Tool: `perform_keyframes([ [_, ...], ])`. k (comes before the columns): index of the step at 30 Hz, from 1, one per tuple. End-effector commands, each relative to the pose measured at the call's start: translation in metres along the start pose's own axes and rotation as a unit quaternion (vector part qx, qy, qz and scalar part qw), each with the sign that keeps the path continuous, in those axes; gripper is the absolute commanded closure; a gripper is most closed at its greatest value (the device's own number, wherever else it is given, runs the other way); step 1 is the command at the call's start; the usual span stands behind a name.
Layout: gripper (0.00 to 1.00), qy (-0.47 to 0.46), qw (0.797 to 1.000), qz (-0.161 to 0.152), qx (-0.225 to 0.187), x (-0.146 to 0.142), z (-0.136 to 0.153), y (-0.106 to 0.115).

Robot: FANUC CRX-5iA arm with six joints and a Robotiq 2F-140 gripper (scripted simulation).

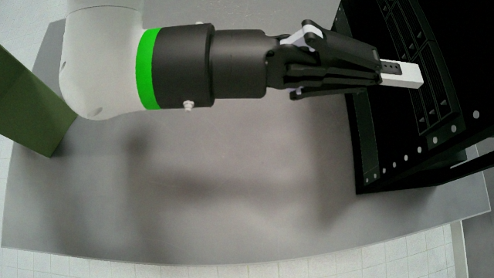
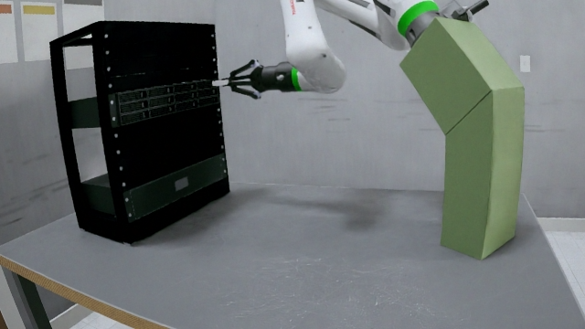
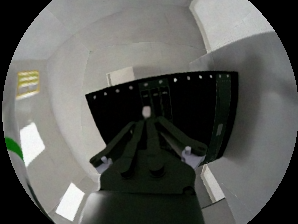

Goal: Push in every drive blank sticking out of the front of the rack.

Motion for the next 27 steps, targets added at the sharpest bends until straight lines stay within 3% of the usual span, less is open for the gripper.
perform_keyframes([
  [1, 0.90, 0.000, 1.000, -0.001, 0.000, -0.001, 0.000, -0.004],
  [27, 0.90, 0.000, 1.000, -0.001, 0.000, -0.001, 0.000, -0.019],
])
Point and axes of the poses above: the point where the finger pads meet when closed, its own y axis back along the fingers, its own x axis across the jaws, z = x × y, the point moved 2 cm from there along y, back along the fingers, and after that the axes turned 13 degrees about -y, right-handed, at the moved point
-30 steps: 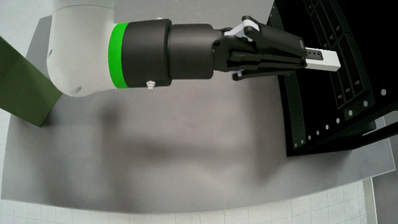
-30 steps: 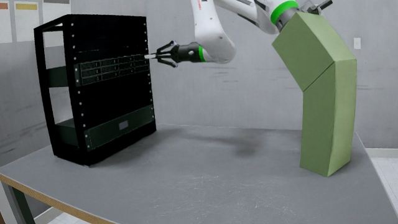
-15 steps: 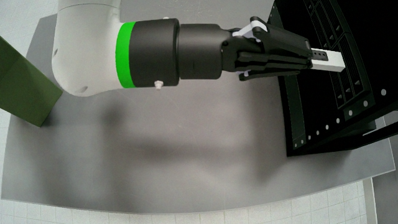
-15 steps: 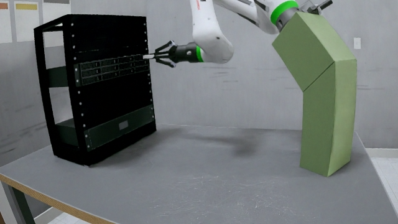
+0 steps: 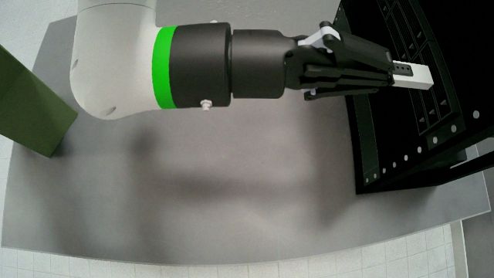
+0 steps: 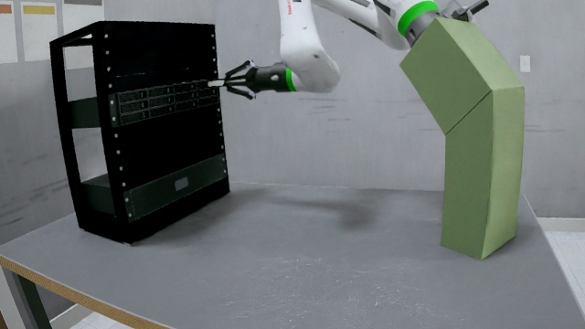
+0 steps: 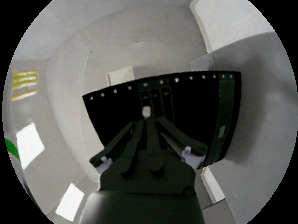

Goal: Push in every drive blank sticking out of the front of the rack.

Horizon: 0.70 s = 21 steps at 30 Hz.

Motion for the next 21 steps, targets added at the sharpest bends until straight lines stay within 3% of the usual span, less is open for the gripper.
perform_keyframes([
  [1, 0.90, 0.000, 1.000, 0.000, 0.000, -0.0005, 0.0001, -0.0010],
  [21, 0.90, 0.000, 1.000, 0.000, 0.000, -0.0005, 0.0001, -0.0040],
])
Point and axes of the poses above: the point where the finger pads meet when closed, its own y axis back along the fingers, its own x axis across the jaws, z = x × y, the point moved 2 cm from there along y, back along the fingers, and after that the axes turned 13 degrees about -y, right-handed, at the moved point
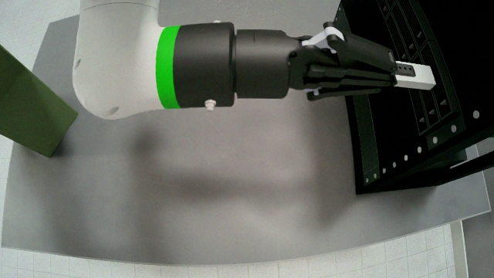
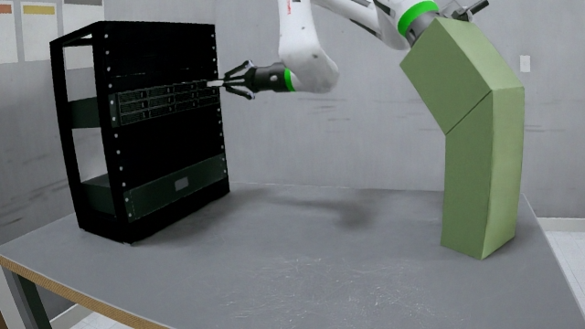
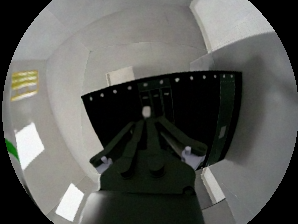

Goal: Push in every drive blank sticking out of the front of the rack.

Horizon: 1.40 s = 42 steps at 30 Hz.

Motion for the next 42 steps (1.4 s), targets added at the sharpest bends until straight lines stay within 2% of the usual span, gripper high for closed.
perform_keyframes([
  [1, 0.90, 0.000, 1.000, -0.001, 0.000, -0.0006, 0.0001, -0.0002],
  [42, 0.90, 0.000, 1.000, -0.001, 0.000, -0.0006, 0.0001, -0.0074],
])
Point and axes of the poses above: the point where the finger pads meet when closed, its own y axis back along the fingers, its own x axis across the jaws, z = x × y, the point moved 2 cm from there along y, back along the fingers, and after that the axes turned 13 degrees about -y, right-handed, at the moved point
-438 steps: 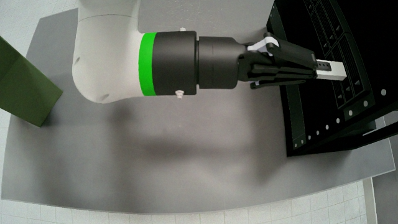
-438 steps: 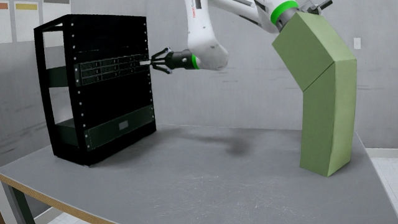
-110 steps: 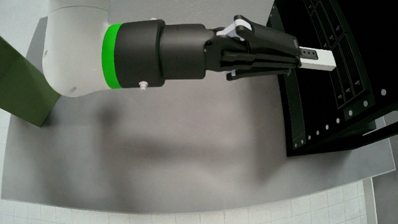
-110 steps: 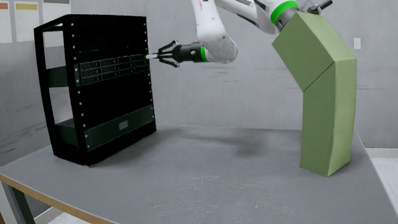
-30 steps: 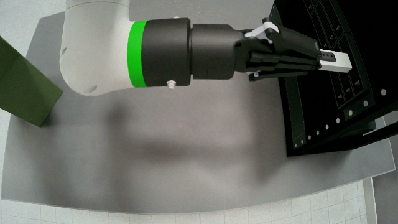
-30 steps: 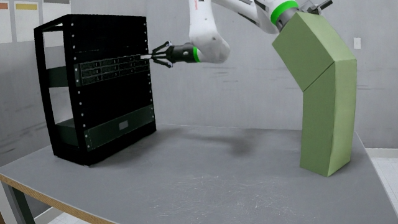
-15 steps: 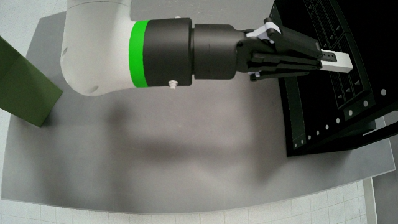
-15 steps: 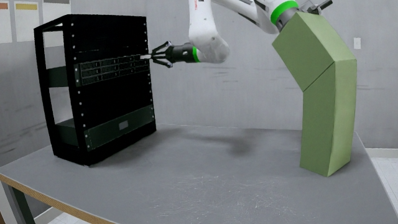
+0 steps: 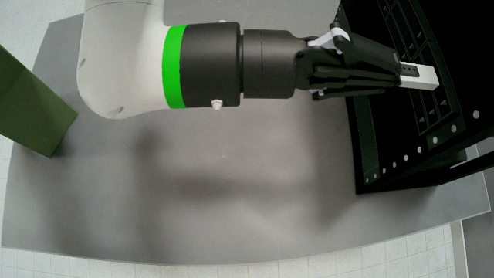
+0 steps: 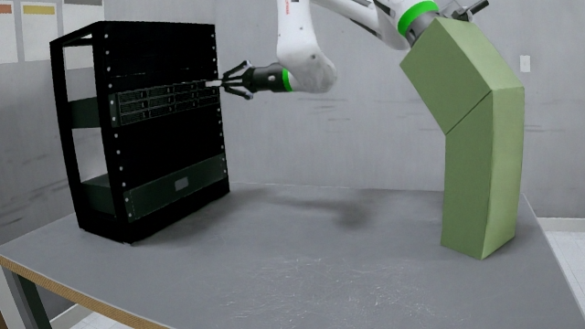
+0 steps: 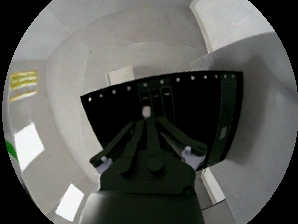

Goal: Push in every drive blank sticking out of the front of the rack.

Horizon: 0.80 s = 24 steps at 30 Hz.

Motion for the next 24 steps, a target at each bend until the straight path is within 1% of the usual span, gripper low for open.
perform_keyframes([
  [1, 0.90, 0.000, 1.000, -0.001, 0.000, -0.0006, 0.0001, -0.0016],
  [24, 0.90, 0.000, 1.000, -0.001, 0.000, -0.0006, 0.0001, -0.0039],
])
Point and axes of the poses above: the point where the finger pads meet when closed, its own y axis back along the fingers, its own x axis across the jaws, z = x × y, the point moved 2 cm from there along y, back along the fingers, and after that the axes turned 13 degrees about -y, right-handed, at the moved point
